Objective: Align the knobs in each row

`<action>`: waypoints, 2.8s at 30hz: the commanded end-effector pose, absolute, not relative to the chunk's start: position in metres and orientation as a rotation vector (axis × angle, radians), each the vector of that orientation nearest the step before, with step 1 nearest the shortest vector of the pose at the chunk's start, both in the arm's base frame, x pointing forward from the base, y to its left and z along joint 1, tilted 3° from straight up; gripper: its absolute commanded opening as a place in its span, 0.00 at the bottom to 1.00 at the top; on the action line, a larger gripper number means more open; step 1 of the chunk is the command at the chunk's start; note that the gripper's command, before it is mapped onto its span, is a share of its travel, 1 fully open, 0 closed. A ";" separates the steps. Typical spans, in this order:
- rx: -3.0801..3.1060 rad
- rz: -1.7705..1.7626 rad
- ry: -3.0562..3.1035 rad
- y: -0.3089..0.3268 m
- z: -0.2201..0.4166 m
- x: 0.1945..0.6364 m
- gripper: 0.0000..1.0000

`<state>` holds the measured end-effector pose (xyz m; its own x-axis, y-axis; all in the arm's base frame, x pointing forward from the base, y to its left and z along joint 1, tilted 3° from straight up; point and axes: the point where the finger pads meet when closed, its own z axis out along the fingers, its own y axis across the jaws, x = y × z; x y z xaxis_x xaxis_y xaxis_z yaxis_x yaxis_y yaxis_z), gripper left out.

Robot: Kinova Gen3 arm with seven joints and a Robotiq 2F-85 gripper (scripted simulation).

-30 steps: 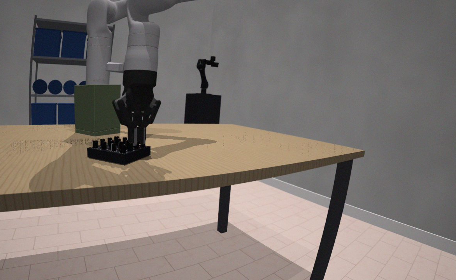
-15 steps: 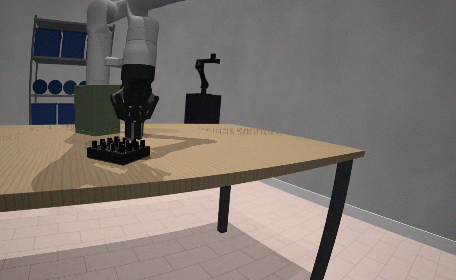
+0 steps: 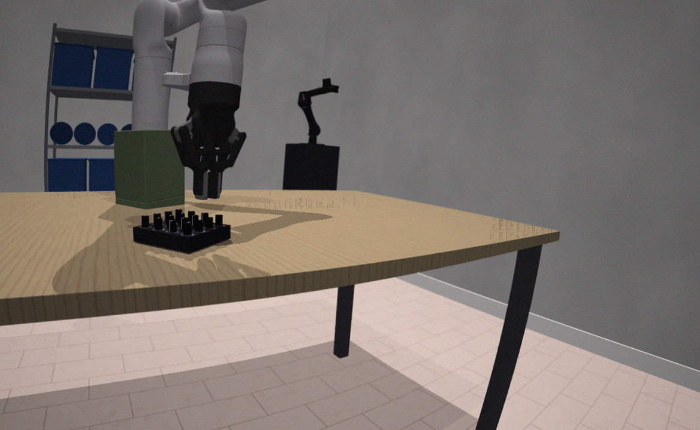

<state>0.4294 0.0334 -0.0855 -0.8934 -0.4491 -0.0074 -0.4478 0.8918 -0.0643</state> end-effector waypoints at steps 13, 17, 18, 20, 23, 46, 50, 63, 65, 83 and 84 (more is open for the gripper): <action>-0.703 -0.082 3.039 0.037 -0.080 0.428 1.00; -0.700 -0.082 3.039 0.037 -0.068 0.427 1.00; -0.700 -0.082 3.039 0.038 -0.063 0.427 1.00; -0.706 -0.085 3.044 0.037 -0.058 0.425 1.00; -0.700 -0.082 3.039 0.039 -0.046 0.426 1.00; -0.732 -0.082 3.030 0.044 0.031 0.426 1.00; -0.732 -0.082 3.030 0.044 0.031 0.426 1.00; -0.732 -0.082 3.030 0.044 0.031 0.426 1.00; -0.732 -0.082 3.030 0.044 0.031 0.426 1.00; -0.732 -0.082 3.030 0.044 0.031 0.426 1.00; -0.732 -0.082 3.030 0.044 0.031 0.426 1.00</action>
